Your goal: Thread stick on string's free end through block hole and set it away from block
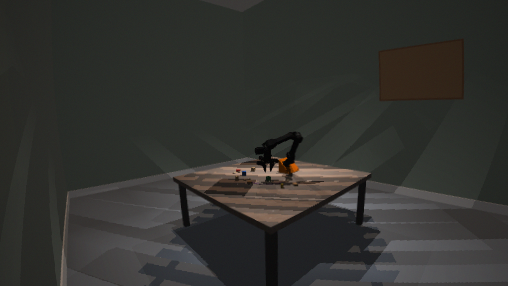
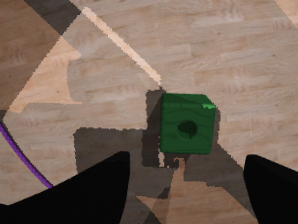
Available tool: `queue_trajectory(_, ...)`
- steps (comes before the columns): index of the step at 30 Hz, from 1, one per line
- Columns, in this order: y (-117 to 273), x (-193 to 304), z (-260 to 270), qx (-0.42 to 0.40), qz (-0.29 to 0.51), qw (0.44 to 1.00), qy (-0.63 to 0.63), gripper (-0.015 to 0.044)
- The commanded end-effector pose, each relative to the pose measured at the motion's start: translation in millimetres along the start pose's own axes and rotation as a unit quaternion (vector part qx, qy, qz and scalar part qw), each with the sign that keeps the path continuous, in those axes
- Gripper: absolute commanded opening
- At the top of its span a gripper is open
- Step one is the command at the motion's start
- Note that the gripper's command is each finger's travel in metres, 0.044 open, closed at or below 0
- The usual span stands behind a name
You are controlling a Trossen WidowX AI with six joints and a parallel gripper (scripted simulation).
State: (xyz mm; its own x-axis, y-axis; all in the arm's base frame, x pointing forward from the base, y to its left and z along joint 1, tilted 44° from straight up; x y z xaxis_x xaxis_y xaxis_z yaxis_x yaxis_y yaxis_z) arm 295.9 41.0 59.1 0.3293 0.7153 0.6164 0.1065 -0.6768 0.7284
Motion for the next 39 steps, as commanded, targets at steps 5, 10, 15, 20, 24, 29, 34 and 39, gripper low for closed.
queue_trajectory(5, -15, -1, -1, 0.003, 0.0, 1.0, -0.005, 0.0242)
queue_trajectory(10, -23, -1, -1, 0.003, 0.001, 1.0, -0.005, 0.0242)
queue_trajectory(15, -32, -1, -1, 0.003, 0.001, 1.0, -0.005, 0.0242)
queue_trajectory(20, -40, -1, -2, 0.003, 0.001, 1.0, -0.005, 0.0242)
queue_trajectory(24, -46, -1, -2, 0.004, 0.001, 1.0, -0.005, 0.0242)
queue_trajectory(29, -53, -1, -3, 0.004, 0.002, 1.0, -0.004, 0.0242)
queue_trajectory(34, -53, -1, -3, 0.004, 0.002, 1.0, -0.004, 0.0242)
queue_trajectory(39, -53, -1, -3, 0.004, 0.002, 1.0, -0.004, 0.0242)
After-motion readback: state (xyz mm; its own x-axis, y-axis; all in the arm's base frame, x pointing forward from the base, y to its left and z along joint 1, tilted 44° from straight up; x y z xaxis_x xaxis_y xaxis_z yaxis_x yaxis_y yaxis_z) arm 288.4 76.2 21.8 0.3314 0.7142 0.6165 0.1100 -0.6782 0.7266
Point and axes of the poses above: the point midway between the two fingers, 35 mm back from their tips, its own y axis back along the fingers, its own z axis across the jaws, x = y × z, the point moved 2 cm from there along y, back along the fingers, and after that the axes turned 11 degrees about -y, right-handed, at the moved point
